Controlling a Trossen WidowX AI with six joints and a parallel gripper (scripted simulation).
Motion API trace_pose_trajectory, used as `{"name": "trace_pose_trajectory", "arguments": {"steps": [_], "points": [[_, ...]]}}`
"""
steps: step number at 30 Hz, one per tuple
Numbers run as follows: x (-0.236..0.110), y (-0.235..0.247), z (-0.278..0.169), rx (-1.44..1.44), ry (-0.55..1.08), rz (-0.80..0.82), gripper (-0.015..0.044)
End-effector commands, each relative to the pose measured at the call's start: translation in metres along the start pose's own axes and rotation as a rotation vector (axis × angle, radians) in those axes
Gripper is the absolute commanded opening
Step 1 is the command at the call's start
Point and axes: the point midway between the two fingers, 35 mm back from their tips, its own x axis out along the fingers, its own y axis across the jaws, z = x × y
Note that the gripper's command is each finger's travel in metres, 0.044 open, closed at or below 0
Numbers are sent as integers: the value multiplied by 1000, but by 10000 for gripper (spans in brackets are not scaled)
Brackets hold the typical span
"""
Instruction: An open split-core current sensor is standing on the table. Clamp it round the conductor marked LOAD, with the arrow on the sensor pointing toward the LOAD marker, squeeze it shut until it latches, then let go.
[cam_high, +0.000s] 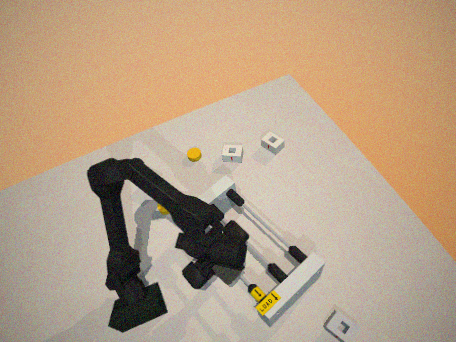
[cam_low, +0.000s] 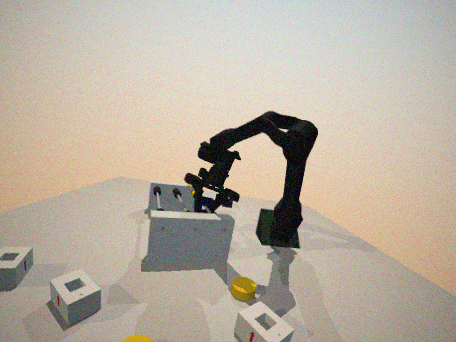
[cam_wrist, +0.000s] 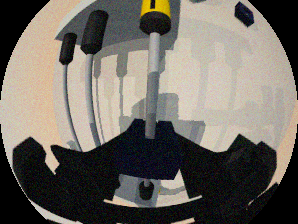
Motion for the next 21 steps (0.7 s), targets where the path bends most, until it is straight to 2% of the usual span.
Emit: {"name": "trace_pose_trajectory", "arguments": {"steps": [1, 2, 6, 18, 21], "points": [[0, 0, 0, 0, 0, 0, 116], [0, 0, 0, 0, 0, 0, 109], [-2, 1, 0, -2, 0, 0, 4], [-1, 0, -1, 4, 3, -2, 0], [-1, 1, -1, 4, 4, -55, 0]]}}
